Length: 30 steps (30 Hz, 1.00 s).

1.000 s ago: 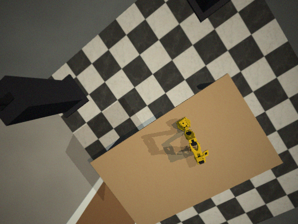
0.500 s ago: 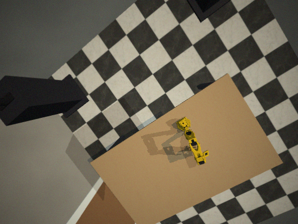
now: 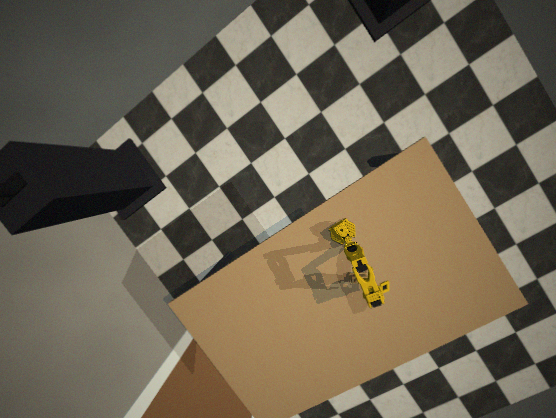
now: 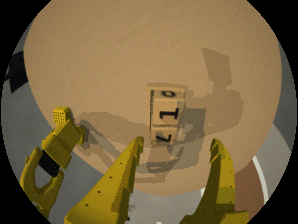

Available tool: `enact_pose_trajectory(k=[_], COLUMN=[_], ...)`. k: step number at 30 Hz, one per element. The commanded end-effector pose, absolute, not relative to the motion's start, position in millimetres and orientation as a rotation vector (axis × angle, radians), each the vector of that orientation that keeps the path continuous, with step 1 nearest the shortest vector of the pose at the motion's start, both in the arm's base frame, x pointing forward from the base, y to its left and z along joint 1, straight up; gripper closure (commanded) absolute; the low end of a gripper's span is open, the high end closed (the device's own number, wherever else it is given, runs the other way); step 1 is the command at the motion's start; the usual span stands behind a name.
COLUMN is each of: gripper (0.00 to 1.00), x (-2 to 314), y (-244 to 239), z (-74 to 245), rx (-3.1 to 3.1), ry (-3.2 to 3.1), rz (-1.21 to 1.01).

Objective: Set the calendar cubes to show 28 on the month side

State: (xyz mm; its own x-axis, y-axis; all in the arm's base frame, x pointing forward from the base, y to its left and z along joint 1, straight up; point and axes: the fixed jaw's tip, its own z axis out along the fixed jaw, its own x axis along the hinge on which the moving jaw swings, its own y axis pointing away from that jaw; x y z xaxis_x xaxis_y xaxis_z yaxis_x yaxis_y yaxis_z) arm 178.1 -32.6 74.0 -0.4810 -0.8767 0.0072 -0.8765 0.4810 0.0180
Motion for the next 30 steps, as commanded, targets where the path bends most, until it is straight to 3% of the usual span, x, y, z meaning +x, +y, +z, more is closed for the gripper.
enact_pose_trajectory(k=[1,30], gripper=[0.64,0.64], x=[183,157], y=[-34,-12], z=[87,120], rx=[1.583,0.728], ry=[-2.761,-3.309], rz=[0.057,0.148])
